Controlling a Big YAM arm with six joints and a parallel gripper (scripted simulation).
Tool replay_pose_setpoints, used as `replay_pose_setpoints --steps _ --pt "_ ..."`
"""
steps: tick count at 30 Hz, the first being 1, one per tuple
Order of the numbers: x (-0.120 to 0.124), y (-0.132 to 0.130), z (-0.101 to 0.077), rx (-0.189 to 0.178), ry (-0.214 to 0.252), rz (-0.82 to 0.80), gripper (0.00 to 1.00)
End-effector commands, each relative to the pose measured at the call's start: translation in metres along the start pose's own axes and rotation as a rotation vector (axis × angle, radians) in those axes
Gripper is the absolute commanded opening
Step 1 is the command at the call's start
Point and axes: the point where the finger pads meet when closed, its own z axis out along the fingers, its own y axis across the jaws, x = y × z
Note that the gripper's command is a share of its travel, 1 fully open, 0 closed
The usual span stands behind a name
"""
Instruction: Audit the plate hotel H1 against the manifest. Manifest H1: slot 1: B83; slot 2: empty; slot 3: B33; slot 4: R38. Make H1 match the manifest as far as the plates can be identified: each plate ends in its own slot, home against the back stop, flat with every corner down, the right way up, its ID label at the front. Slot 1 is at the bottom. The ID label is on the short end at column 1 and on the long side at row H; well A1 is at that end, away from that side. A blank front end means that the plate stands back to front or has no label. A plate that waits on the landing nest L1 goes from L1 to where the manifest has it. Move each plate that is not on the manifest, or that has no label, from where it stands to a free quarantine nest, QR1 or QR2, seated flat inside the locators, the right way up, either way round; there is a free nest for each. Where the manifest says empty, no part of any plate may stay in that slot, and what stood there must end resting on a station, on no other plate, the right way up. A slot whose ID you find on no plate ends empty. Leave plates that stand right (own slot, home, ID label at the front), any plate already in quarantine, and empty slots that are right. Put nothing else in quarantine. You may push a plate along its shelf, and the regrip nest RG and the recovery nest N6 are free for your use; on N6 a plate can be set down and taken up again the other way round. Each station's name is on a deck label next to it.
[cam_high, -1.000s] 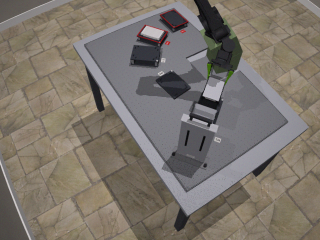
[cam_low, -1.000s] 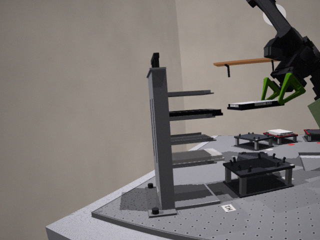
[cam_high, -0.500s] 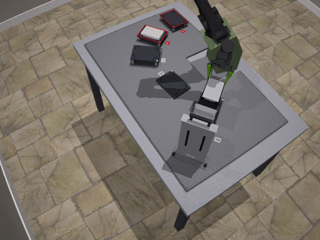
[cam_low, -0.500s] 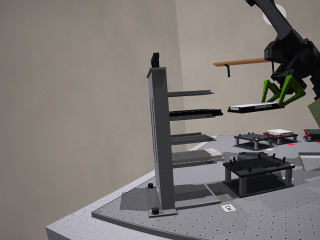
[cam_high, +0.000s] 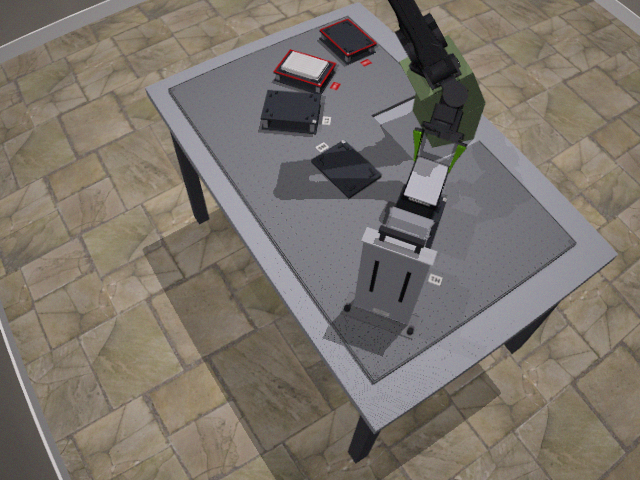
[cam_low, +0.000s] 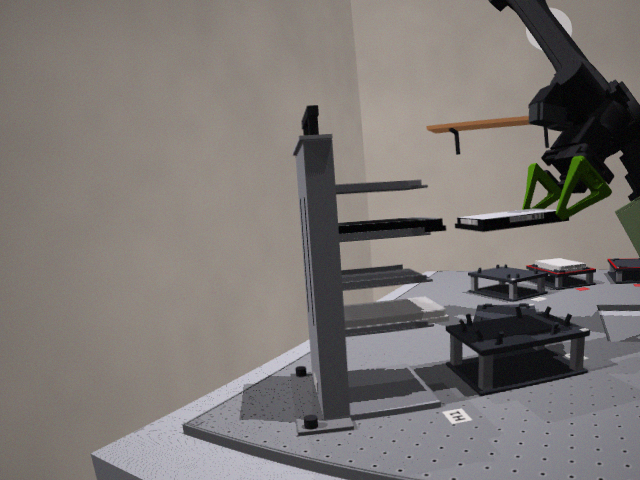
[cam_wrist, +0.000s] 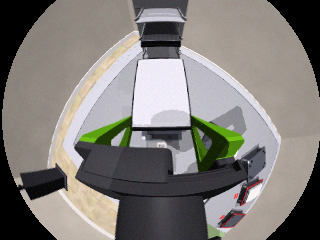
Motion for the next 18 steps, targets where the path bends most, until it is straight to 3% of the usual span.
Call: replay_pose_setpoints --steps 1,18 --pt "-0.0054 0.0001 0.0034 0.003 -0.016 0.005 0.86" --pt "0.0030 -0.0011 0.0077 0.004 -0.012 0.000 0.86"
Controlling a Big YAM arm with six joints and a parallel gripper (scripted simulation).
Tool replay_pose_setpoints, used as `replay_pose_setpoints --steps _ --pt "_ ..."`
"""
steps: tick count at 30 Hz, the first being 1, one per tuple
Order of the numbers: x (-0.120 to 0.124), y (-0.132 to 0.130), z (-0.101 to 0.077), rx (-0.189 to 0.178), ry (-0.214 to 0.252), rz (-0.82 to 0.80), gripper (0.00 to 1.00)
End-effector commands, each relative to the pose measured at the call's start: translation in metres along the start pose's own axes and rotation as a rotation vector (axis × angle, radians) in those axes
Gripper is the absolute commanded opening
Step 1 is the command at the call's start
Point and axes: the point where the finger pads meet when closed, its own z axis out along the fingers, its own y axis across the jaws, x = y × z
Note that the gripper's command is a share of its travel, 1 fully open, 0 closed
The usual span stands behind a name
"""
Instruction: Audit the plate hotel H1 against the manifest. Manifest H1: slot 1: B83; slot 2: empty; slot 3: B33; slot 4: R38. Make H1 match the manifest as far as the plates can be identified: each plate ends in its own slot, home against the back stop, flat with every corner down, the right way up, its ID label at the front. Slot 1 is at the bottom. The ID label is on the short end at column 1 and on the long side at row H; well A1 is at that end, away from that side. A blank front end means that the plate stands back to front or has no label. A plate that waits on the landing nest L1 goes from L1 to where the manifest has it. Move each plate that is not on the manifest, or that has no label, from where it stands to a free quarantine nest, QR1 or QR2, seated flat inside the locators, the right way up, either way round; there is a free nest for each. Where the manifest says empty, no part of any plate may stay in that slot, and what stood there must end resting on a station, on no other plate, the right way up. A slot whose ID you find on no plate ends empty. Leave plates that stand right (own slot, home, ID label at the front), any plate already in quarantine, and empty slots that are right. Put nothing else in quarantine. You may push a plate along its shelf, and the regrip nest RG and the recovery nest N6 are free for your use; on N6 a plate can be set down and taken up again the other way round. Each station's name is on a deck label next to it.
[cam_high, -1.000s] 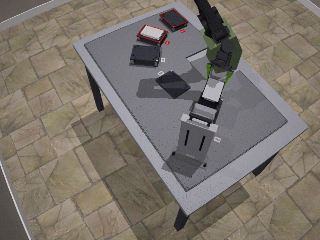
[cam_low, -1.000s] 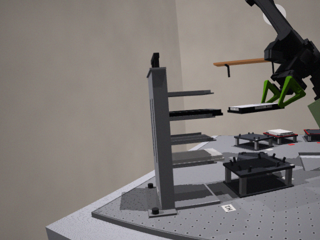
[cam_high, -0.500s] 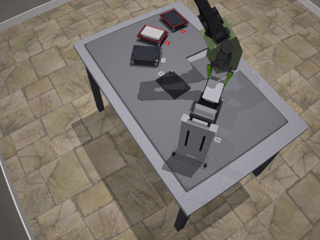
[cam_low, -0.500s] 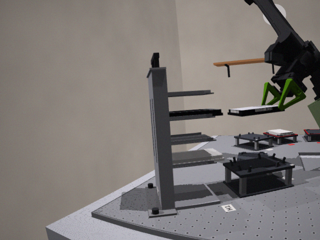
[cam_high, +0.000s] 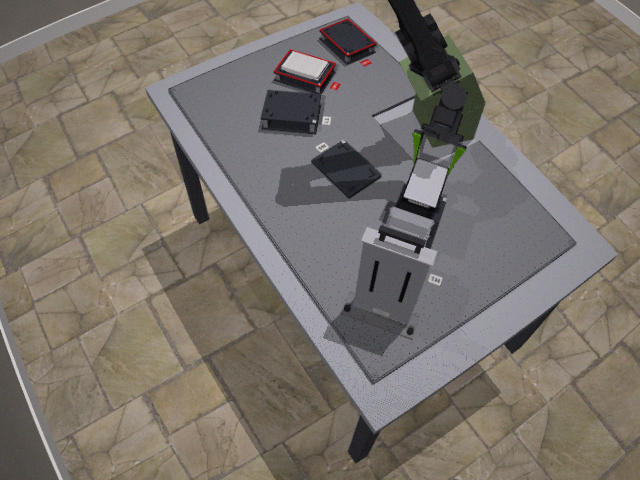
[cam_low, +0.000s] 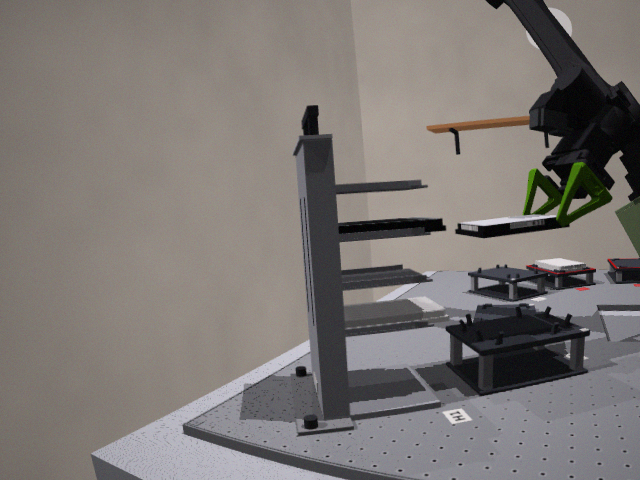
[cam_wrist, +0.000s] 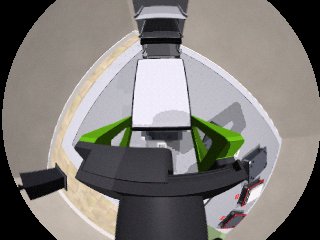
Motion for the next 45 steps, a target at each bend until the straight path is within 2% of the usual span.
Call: replay_pose_setpoints --steps 1,45 --pt "-0.003 -0.001 0.003 0.005 -0.013 0.003 0.86" --pt "0.011 -0.001 0.015 0.003 -0.013 0.000 0.86"
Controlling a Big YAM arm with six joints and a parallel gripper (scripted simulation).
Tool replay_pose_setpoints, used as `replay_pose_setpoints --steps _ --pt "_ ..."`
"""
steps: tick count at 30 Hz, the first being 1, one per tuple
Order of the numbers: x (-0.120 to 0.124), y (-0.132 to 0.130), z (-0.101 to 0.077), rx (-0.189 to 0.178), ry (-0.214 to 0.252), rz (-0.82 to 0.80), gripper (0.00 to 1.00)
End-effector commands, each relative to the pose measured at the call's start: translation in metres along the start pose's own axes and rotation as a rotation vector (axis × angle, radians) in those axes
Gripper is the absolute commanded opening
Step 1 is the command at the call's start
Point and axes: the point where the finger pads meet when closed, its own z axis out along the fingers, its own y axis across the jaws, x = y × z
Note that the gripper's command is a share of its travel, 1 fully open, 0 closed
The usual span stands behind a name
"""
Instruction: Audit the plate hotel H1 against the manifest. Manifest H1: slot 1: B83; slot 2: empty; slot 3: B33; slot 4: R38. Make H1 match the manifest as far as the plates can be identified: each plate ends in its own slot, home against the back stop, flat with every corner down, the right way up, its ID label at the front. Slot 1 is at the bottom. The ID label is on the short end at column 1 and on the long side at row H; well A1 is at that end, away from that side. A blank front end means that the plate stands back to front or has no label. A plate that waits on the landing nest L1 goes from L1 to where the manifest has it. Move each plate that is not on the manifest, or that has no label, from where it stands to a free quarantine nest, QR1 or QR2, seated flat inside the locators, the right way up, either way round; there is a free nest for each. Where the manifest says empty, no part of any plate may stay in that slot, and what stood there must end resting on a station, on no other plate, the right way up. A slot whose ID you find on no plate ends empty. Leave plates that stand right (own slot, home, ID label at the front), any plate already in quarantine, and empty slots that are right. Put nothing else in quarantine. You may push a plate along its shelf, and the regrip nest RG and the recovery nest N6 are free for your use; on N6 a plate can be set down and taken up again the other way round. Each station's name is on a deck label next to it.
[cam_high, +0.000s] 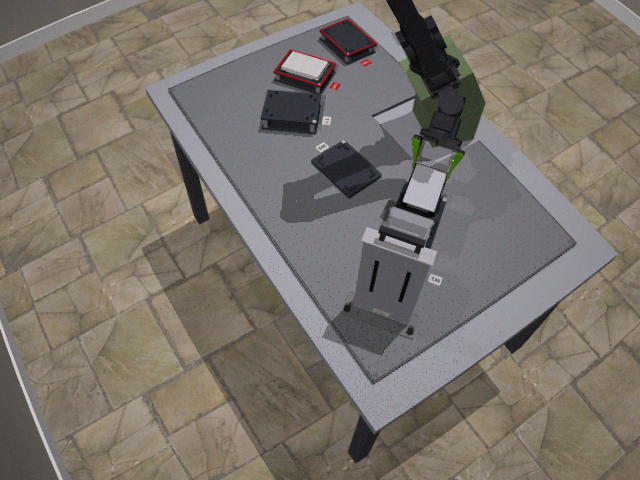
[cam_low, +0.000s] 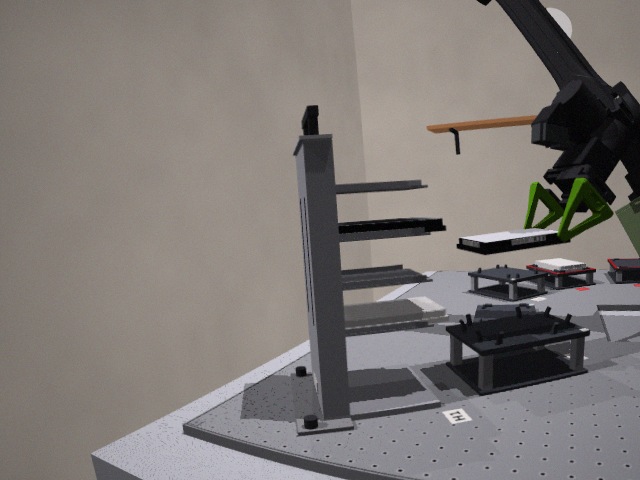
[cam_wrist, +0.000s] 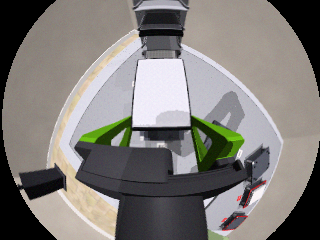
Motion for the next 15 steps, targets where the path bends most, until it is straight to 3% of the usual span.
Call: replay_pose_setpoints --steps 1,15 --pt "-0.0026 -0.0023 0.0027 0.007 -0.012 0.003 0.86" --pt "0.0022 -0.0026 0.0066 0.007 -0.012 0.002 0.86"
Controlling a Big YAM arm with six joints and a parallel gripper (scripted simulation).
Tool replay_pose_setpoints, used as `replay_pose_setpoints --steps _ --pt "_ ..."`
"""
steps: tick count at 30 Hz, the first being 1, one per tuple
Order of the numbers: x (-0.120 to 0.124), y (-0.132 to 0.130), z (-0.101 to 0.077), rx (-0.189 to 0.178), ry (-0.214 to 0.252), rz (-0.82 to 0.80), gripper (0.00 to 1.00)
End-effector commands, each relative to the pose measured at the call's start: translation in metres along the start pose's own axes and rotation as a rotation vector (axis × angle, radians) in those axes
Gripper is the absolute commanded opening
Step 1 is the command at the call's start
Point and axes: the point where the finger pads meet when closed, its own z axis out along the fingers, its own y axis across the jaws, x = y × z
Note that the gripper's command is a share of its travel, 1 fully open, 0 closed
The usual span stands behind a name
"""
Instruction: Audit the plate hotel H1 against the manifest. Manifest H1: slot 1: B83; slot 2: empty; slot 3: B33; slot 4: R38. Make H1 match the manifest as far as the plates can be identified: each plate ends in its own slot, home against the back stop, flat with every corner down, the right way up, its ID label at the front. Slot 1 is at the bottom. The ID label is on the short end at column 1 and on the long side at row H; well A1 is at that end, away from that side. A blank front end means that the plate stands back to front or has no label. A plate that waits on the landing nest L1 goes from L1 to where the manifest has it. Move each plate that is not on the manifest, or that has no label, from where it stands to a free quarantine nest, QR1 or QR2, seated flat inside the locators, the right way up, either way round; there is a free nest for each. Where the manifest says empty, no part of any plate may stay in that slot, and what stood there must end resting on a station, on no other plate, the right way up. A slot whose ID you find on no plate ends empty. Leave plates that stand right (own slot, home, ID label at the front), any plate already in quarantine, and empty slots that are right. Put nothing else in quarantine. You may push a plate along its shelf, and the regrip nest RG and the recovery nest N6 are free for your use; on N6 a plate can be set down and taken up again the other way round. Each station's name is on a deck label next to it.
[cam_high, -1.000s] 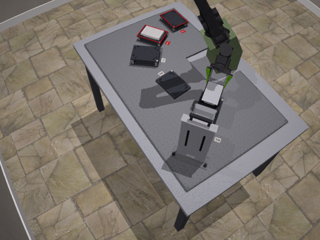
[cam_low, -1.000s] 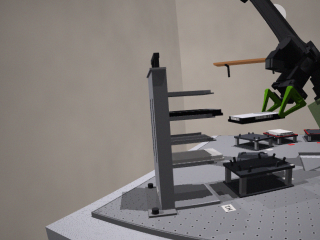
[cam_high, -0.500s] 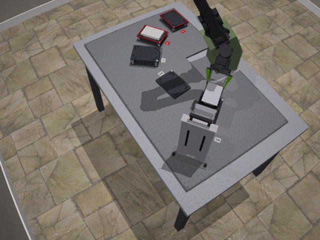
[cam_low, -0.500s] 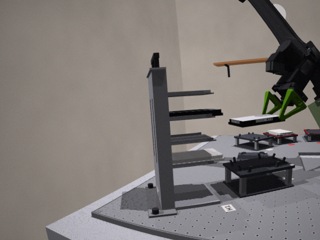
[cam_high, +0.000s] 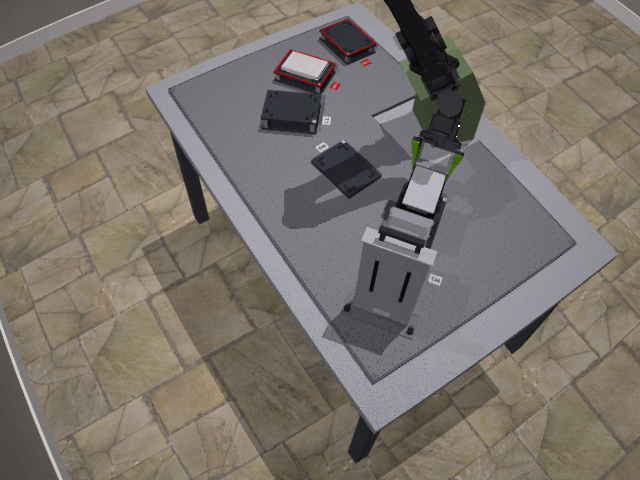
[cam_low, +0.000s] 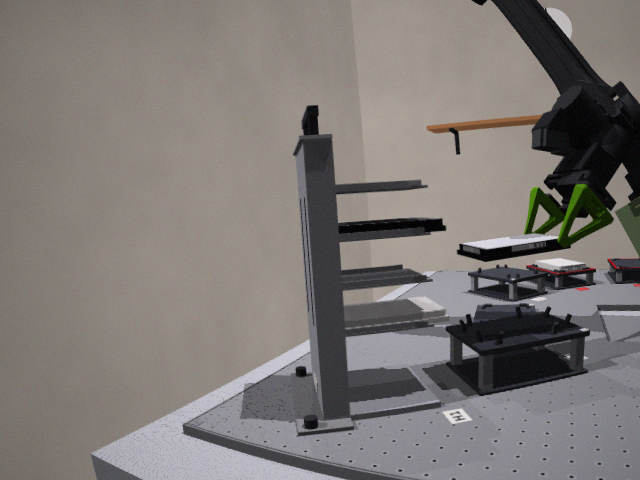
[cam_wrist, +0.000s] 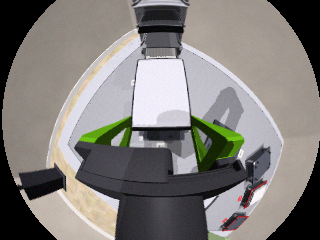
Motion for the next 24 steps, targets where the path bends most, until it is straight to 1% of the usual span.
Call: replay_pose_setpoints --steps 1,4,17,18,20,24 --pt "-0.0056 0.0006 0.0002 -0.002 -0.022 0.002 0.86" --pt "-0.0022 -0.0022 0.0030 0.006 -0.014 0.002 0.86" --pt "0.0011 -0.0018 0.0072 0.006 -0.015 0.003 0.86" --pt "-0.0011 0.0009 0.0060 -0.002 -0.024 0.003 0.86" --pt "0.0019 -0.0017 0.0084 0.006 -0.016 0.004 0.86" --pt "0.0030 -0.0015 0.0100 0.006 -0.017 0.004 0.86"
